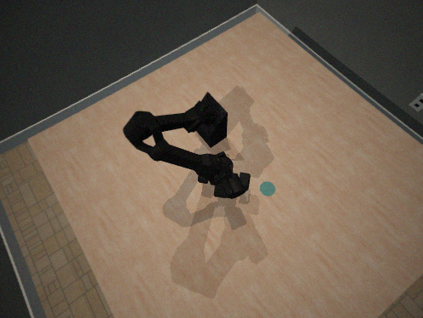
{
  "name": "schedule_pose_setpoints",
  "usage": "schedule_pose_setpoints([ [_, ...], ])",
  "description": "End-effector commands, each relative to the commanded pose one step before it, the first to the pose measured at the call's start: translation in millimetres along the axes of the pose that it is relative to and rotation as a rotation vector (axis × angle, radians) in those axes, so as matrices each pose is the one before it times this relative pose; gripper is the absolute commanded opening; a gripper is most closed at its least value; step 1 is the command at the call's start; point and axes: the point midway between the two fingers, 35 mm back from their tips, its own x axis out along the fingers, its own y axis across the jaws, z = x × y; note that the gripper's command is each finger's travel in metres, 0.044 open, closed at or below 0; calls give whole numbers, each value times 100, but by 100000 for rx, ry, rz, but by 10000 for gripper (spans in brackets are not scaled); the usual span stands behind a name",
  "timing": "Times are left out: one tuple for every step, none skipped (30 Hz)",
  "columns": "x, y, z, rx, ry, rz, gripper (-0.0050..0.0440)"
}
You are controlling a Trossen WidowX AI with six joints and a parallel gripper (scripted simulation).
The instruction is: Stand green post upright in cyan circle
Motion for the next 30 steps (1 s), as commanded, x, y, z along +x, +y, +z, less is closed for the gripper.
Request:
schedule_pose_setpoints([
  [39, 55, -96, -257, 365, 379, 97],
  [0, 0, 0, 0, 0, 0, 90],
  [0, 0, 0, 0, 0, 0, 83],
  [0, 0, 0, 0, 0, 0, 83],
  [0, 0, 0, 0, 0, 0, 83],
  [0, 0, 0, 0, 0, 0, 76],
  [0, 0, 0, 0, 0, 0, 70],
  [0, 0, 0, 0, 0, 0, 63],
  [0, 0, 0, 0, 0, 0, 56],
  [0, 0, 0, 0, 0, 0, 50],
  [0, 0, 0, 0, 0, 0, 43],
  [0, 0, 0, 0, 0, 0, 22],
  [0, 0, 0, 0, 0, 0, 22],
  [-19, 4, 1, 29, 10, 2, 22],
  [-58, 11, 2, 86, 29, 7, 22],
  [-96, 18, 3, 144, 47, 11, 22],
  [-135, 24, 4, 201, 65, 14, 22],
  [-175, 30, 4, 248, 81, 17, 22],
  [-218, 39, 6, 268, 96, 27, 22],
  [-259, 43, 6, 316, 108, 25, 22],
  [0, 0, 0, 0, 0, 0, 22],
  [0, 0, 0, 0, 0, 0, 22],
  [-302, 44, 5, 363, 118, 20, 22],
  [-324, 41, 4, 386, 118, 11, 22],
  [-322, 39, 3, 334, 106, 12, 22],
  [-324, 44, 4, 236, 95, 27, 22],
  [-325, 38, 3, 234, 86, 18, 22],
  [-326, 31, 1, 232, 78, 9, 22],
  [-321, 25, 0, 226, 68, 0, 22],
  [-318, 35, 2, 81, 57, 28, 22],
])
